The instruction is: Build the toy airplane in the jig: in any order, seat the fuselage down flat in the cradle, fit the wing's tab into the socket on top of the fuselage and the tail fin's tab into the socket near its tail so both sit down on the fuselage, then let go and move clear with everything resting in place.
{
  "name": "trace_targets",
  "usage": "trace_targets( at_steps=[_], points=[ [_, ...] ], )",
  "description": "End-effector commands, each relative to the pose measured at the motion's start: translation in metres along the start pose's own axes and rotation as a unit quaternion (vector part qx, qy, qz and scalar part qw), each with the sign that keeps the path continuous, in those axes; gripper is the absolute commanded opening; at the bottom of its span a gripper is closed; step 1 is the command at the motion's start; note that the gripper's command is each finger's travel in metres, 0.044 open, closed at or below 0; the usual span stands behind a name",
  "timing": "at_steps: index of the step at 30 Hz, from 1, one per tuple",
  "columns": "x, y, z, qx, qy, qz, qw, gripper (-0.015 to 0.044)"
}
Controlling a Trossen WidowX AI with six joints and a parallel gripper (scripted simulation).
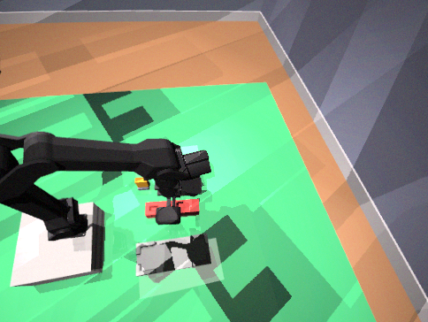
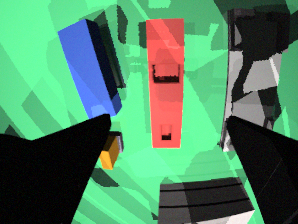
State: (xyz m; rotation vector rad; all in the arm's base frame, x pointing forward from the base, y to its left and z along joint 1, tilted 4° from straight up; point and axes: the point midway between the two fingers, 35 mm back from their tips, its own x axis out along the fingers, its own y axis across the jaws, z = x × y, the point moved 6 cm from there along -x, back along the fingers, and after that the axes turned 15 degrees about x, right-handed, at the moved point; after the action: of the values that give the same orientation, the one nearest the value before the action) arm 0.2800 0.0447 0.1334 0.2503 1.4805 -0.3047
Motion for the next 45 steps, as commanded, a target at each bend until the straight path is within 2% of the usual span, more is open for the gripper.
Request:
trace_targets(
  at_steps=[1,3,6,8,45],
  points=[
    [0.003,0.002,-0.004,-0.018,0.006,-0.01,1.0,0.044],
    [0.006,0.002,-0.004,-0.018,0.006,-0.01,1.0,0.044],
    [0.045,0.001,-0.004,-0.018,0.006,-0.01,1.0,0.044],
    [0.056,0.0,-0.005,-0.018,0.006,-0.01,1.0,0.044],
    [0.115,-0.001,-0.006,-0.018,0.006,-0.011,1.0,0.044]
  ],
)
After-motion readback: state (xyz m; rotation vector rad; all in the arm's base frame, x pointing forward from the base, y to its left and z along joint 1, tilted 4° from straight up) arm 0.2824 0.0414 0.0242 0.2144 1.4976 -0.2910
